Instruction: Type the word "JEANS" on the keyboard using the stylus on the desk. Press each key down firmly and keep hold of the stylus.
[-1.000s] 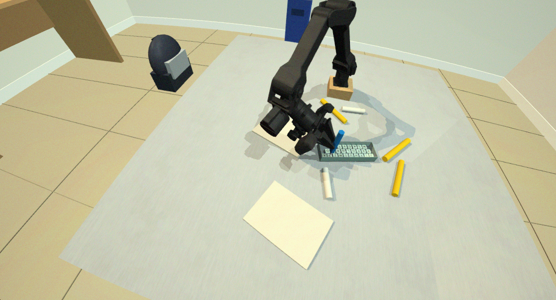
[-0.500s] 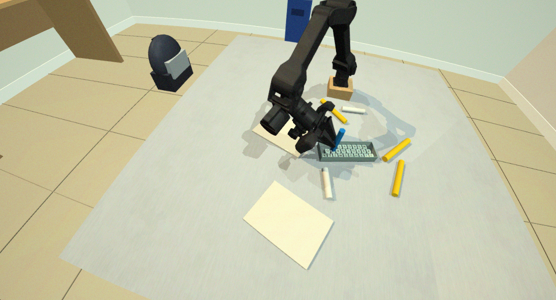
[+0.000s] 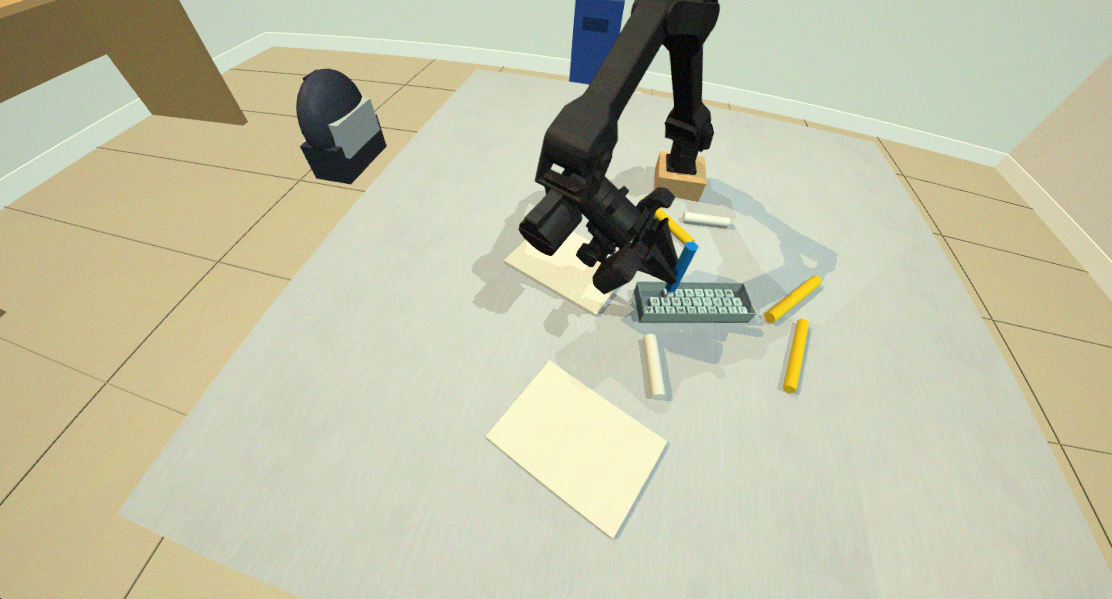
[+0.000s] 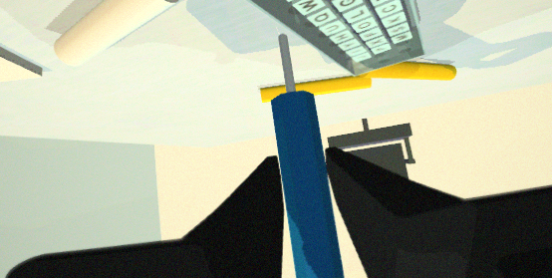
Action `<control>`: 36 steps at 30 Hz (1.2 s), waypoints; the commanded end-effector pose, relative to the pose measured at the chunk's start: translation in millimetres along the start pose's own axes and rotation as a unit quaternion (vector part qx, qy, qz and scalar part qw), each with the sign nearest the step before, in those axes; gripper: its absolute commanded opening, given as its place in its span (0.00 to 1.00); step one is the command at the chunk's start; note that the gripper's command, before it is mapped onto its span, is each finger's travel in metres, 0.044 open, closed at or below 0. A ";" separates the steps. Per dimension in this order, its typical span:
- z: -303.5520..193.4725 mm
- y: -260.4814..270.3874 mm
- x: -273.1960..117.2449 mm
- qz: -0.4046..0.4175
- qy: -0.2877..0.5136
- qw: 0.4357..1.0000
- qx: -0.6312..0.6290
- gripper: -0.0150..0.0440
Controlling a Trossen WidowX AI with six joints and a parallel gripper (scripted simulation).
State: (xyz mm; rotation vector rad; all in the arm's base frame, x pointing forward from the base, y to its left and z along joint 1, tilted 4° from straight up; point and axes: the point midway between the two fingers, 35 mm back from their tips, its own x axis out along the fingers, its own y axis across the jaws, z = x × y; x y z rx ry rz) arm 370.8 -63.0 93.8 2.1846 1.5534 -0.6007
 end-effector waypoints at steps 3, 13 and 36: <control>0.7 1.5 -2.5 0.000 0.000 1.000 0.000 0.25; 7.4 8.7 -13.6 0.001 0.001 1.000 0.000 0.25; 29.5 8.9 -1.4 0.001 0.001 1.000 0.000 0.39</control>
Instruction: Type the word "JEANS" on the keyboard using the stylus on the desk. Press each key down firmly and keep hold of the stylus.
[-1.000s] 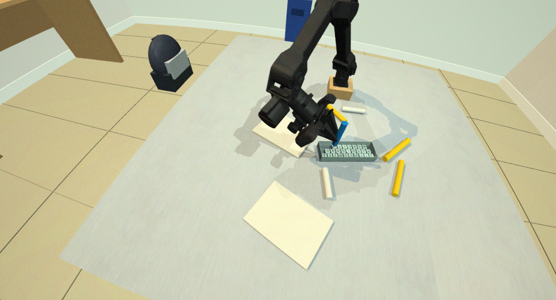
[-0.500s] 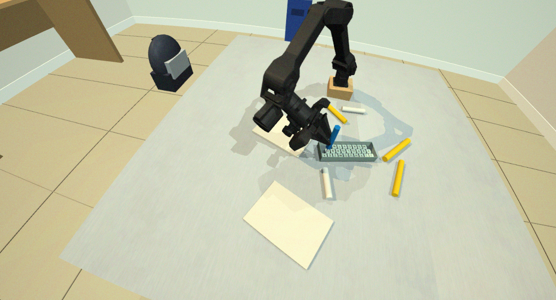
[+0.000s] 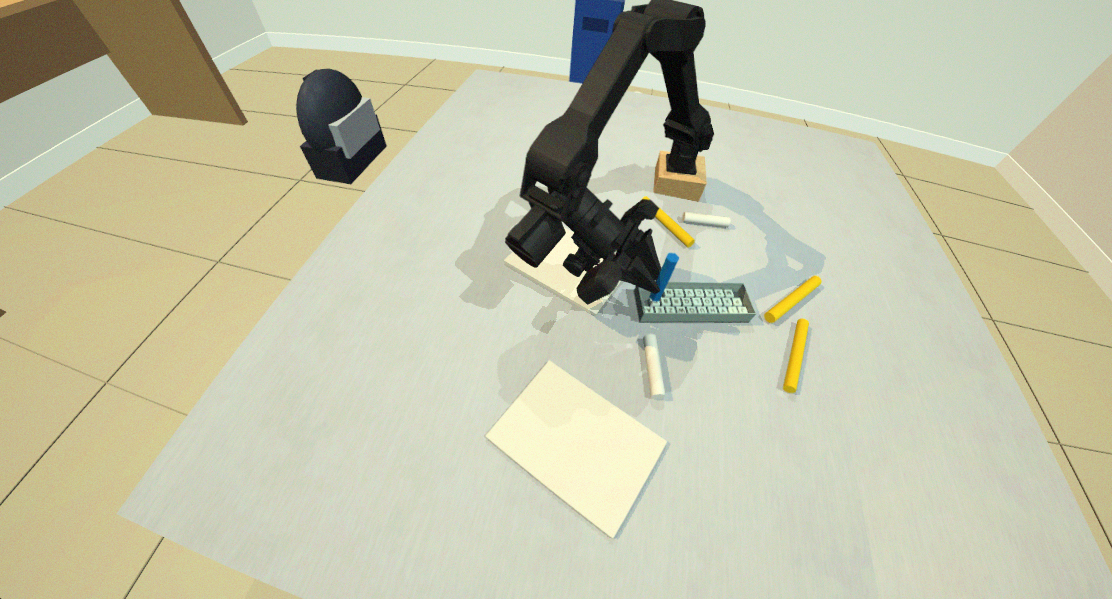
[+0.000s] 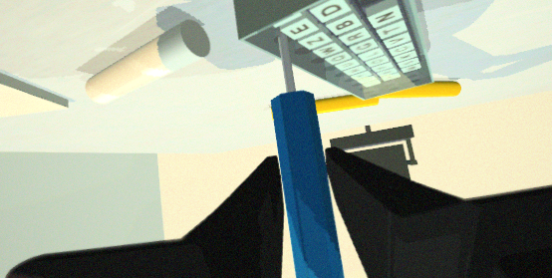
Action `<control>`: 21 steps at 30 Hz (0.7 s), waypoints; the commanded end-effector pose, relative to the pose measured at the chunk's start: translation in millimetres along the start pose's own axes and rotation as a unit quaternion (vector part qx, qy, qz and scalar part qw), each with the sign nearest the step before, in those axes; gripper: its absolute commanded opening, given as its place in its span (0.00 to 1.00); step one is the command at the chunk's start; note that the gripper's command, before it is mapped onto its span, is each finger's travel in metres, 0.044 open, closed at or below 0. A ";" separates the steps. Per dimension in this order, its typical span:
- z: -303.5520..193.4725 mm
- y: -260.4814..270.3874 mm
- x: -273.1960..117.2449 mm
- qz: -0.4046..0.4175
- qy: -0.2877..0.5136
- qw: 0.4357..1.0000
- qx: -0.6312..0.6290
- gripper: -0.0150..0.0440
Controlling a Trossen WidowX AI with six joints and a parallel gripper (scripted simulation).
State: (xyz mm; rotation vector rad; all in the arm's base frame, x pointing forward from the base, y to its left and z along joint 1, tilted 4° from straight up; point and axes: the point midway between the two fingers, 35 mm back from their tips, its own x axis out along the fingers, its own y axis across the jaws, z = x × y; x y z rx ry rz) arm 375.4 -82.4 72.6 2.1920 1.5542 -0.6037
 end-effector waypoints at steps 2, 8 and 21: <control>3.0 0.0 1.3 0.000 -0.001 1.000 -0.003 0.39; 5.6 0.0 2.8 0.000 -0.001 1.000 -0.003 0.39; 10.6 0.0 5.7 0.000 -0.001 1.000 -0.003 0.39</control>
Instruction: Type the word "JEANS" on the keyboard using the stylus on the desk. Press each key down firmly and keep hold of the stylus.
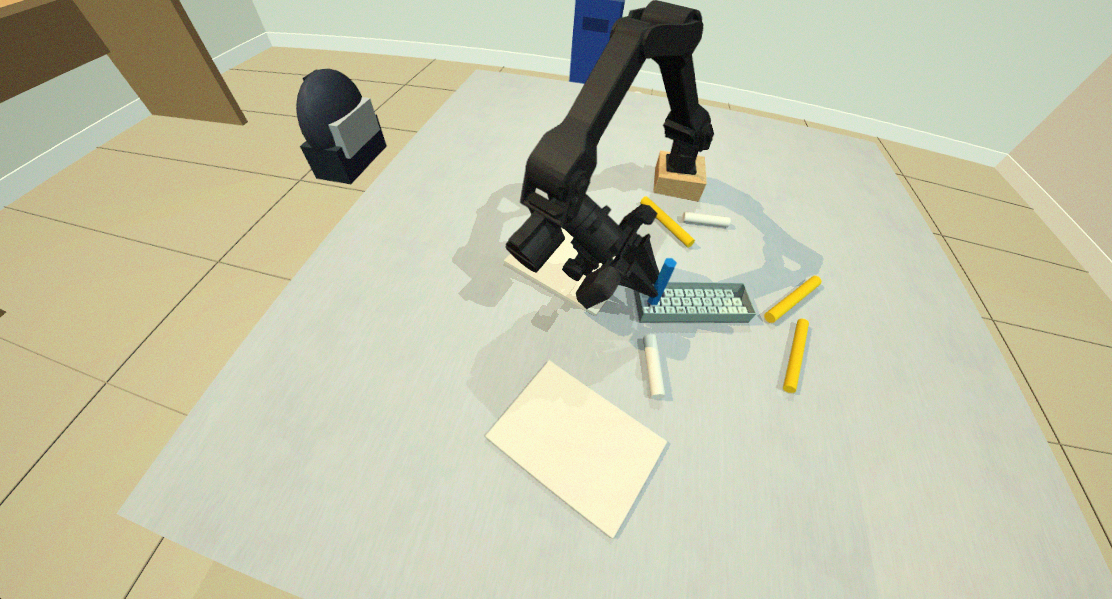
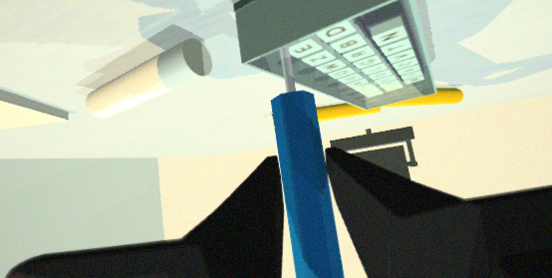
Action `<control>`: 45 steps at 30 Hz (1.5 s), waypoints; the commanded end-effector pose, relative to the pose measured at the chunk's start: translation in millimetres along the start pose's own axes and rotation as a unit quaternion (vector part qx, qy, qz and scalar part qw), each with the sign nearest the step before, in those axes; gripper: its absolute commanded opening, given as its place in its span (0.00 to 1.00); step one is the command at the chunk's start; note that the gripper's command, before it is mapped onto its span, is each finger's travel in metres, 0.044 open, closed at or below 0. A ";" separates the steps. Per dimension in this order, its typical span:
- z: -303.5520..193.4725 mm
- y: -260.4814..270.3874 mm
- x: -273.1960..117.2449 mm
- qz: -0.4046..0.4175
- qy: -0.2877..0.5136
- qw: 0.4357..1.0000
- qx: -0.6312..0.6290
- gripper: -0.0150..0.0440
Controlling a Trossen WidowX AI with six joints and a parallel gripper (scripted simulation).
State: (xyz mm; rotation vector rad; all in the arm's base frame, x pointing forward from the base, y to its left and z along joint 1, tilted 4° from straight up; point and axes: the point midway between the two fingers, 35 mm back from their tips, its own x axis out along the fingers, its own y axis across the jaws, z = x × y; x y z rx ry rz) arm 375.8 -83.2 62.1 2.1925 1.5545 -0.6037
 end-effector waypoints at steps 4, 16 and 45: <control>2.9 0.0 1.3 0.000 -0.001 1.000 -0.003 0.39; -8.1 -0.2 -5.0 0.000 -0.001 1.000 -0.003 0.39; -35.5 -29.0 -9.9 0.000 -0.001 1.000 -0.003 0.25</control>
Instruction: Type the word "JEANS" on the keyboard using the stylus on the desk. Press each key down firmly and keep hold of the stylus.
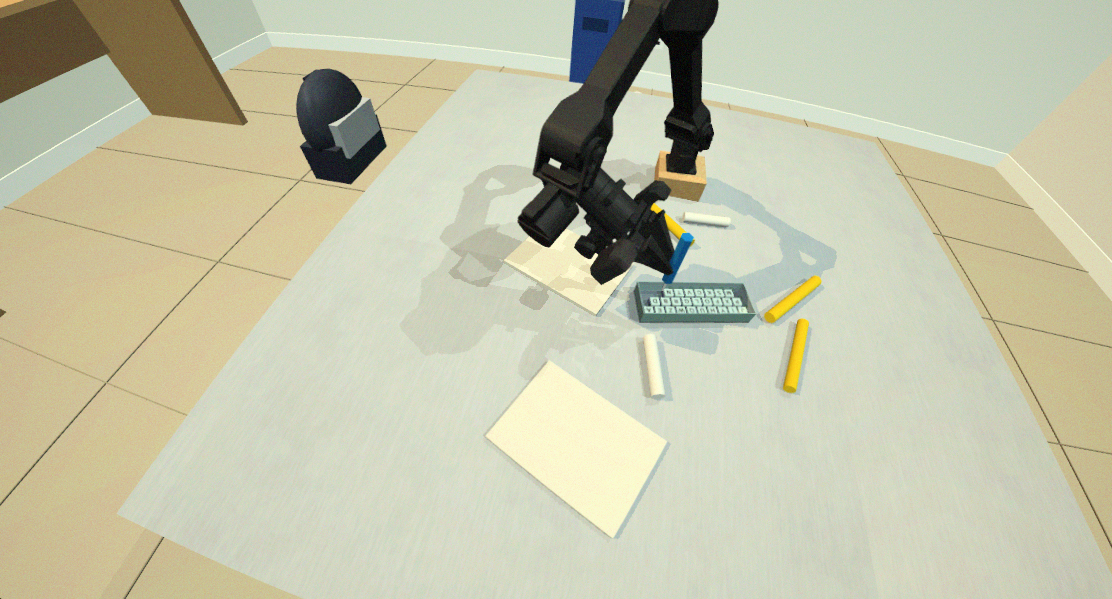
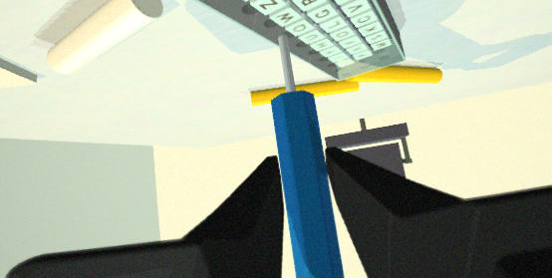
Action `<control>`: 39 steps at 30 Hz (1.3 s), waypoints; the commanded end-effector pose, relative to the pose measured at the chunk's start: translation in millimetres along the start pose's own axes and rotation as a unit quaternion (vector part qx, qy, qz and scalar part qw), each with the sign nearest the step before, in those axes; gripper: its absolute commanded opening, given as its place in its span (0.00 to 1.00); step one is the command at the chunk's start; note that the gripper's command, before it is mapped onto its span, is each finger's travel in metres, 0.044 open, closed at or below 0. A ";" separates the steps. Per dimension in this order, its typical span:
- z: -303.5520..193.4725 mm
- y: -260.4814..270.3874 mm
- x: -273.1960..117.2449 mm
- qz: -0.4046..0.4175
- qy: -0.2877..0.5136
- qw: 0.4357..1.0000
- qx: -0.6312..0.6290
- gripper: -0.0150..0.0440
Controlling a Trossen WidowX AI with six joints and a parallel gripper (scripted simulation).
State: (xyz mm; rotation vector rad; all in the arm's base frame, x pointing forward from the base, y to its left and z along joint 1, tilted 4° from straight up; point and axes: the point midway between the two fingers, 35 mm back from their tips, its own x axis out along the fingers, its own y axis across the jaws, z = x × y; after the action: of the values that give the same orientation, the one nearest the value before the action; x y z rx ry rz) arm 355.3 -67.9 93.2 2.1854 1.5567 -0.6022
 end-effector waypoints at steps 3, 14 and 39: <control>-5.8 -15.8 3.8 0.001 0.001 1.000 0.000 0.25; 4.1 -30.1 15.0 0.001 0.001 1.000 0.001 0.25; 19.9 -30.4 25.3 0.001 0.001 1.000 0.001 0.39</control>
State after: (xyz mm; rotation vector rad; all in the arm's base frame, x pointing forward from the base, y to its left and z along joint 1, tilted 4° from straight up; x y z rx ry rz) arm 331.1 -49.6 61.8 2.1816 1.5566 -0.6021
